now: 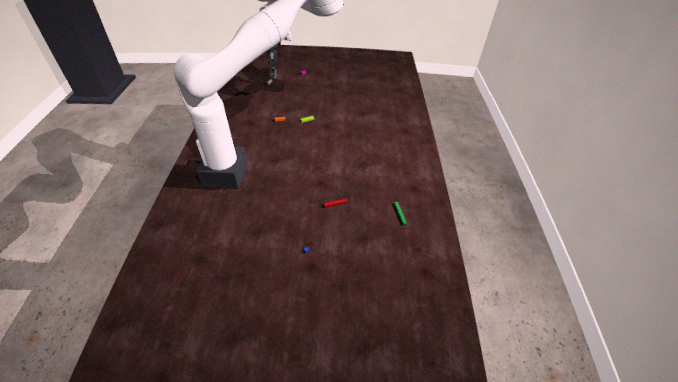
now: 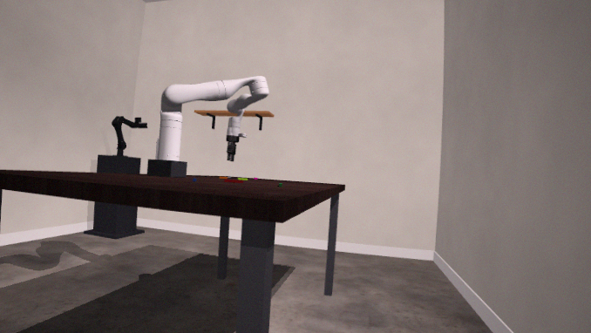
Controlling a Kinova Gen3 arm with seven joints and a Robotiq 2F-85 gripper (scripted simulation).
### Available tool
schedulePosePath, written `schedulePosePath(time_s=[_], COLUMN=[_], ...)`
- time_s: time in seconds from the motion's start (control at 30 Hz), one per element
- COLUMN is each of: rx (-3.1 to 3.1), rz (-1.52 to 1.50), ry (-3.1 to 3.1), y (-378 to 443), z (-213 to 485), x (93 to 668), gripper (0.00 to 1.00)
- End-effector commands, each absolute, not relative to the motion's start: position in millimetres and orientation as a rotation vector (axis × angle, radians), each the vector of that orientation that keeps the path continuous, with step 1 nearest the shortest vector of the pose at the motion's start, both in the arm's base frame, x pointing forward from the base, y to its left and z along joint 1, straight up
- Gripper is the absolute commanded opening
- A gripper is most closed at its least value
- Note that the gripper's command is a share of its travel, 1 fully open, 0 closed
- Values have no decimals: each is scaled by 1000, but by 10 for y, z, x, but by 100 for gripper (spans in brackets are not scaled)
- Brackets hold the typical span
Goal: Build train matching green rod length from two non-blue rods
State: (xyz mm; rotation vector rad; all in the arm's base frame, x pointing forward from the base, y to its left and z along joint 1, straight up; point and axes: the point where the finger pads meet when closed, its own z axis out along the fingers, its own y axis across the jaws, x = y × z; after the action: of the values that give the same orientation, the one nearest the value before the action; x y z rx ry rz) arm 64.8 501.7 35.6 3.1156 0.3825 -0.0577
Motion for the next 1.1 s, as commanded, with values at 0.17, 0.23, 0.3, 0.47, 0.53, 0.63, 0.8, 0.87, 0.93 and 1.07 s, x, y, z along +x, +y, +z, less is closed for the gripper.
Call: schedulePosePath(time_s=[0.17,0.23,0.3,0.47,0.53,0.63,0.8,0.87,0.93,1.07], rx=[3111,3111,3106,3101,3101,3101,3096,3096,3096,3090], rz=[-56,-56,-54,-52,-52,-52,-51,-51,-51,-49], ry=[426,426,462,496,496,496,530,530,530,562], y=[5032,5032,5040,5048,5048,5048,5055,5055,5055,5061], z=[349,349,339,329,329,329,319,319,319,309], x=[579,579,534,490,490,490,447,447,447,405], gripper=[100,100,100,100,100,100,100,100,100,100])
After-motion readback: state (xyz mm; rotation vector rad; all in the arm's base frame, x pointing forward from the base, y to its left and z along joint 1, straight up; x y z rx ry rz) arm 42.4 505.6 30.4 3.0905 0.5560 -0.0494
